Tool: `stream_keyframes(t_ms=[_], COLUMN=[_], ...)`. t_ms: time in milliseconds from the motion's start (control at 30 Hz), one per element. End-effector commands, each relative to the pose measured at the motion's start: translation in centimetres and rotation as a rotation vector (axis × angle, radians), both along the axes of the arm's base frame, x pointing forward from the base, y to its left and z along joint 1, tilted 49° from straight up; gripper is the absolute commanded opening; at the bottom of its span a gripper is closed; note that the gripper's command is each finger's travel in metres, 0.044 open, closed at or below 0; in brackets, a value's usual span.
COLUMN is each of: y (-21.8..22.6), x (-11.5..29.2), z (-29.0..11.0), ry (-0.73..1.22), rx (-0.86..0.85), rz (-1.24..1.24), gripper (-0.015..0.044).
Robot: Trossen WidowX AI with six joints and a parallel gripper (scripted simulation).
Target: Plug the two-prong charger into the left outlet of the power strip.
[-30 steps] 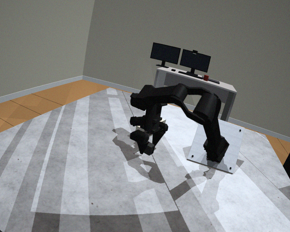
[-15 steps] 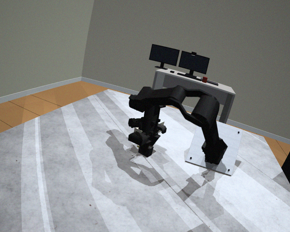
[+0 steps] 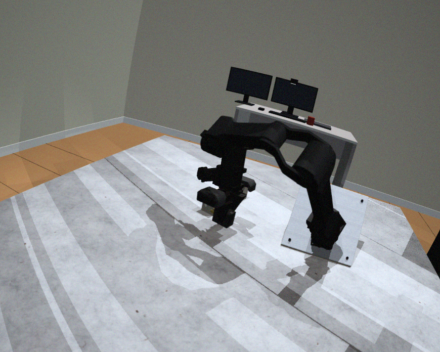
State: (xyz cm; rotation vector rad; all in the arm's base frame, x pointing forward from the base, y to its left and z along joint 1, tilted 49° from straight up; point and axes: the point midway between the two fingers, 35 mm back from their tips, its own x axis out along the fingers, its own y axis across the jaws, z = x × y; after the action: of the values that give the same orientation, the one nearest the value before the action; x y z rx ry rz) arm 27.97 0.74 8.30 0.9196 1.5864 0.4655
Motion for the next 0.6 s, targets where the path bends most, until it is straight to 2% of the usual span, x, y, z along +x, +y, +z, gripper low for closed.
stream_keyframes(t_ms=[0, 200, 567], y=[-1.4, -1.8, -3.3], x=[-0.1, -0.3, -1.5], z=[1.2, 0.8, -2.8], ry=[-0.005, -0.005, -0.008], rx=[-0.002, -0.003, -0.009], rz=[-0.001, -0.001, 0.001], gripper=[0.0000, 0.0000, 0.0000])
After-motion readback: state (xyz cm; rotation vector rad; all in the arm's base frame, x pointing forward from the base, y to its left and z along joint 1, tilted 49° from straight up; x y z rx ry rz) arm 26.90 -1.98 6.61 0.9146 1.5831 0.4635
